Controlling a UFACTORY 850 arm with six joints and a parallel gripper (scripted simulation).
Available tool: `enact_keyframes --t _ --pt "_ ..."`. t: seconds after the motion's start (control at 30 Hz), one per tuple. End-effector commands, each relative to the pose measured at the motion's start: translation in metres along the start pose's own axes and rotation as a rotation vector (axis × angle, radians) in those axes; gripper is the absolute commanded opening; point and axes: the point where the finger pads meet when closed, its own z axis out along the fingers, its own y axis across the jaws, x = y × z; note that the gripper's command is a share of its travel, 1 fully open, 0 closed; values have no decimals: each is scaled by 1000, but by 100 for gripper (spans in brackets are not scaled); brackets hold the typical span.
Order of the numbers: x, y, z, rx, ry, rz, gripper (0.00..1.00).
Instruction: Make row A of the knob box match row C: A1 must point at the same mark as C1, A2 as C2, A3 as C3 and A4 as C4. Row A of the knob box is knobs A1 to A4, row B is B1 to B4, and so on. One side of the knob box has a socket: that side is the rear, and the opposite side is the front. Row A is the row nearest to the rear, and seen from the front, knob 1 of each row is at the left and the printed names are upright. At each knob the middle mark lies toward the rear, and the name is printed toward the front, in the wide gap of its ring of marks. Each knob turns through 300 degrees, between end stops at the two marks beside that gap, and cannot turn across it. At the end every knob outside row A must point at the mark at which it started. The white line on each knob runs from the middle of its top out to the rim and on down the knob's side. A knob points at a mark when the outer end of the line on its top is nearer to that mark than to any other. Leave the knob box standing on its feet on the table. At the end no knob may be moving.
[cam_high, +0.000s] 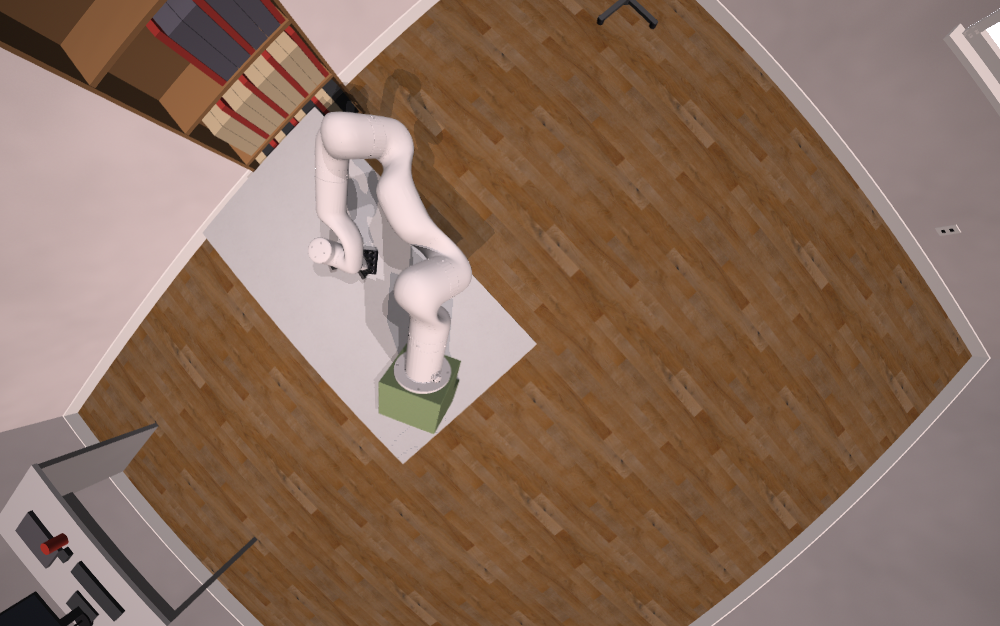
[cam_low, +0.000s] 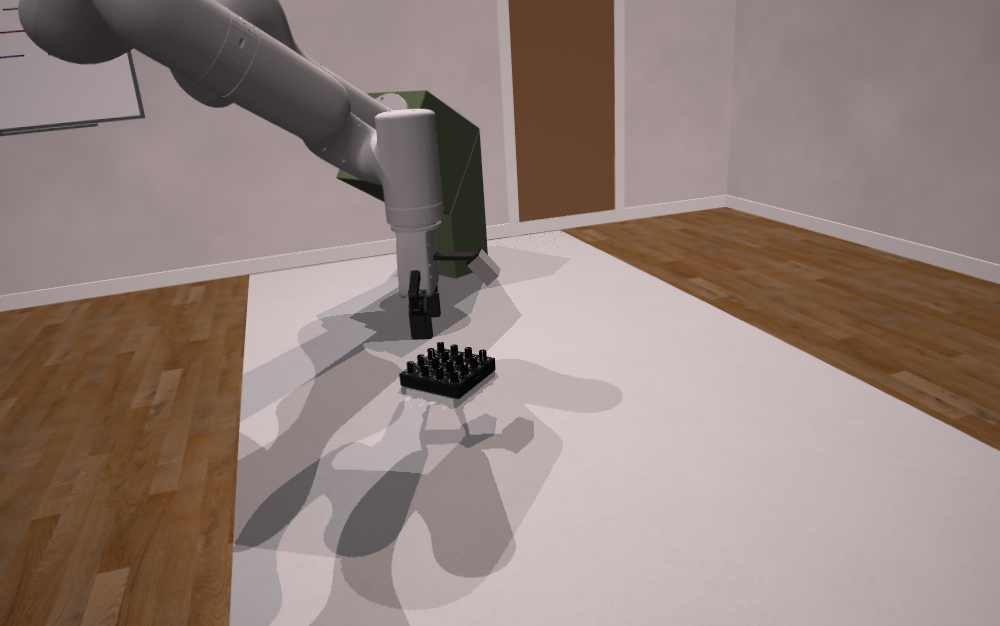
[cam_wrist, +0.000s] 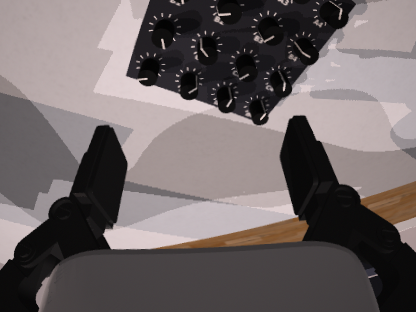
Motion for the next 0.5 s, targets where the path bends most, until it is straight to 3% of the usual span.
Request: enact_keyframes --t 0.0,0.47 --pt "5 1 -1 9 -4 -156 100" --pt "15 3 -3 9 -3 -471 100"
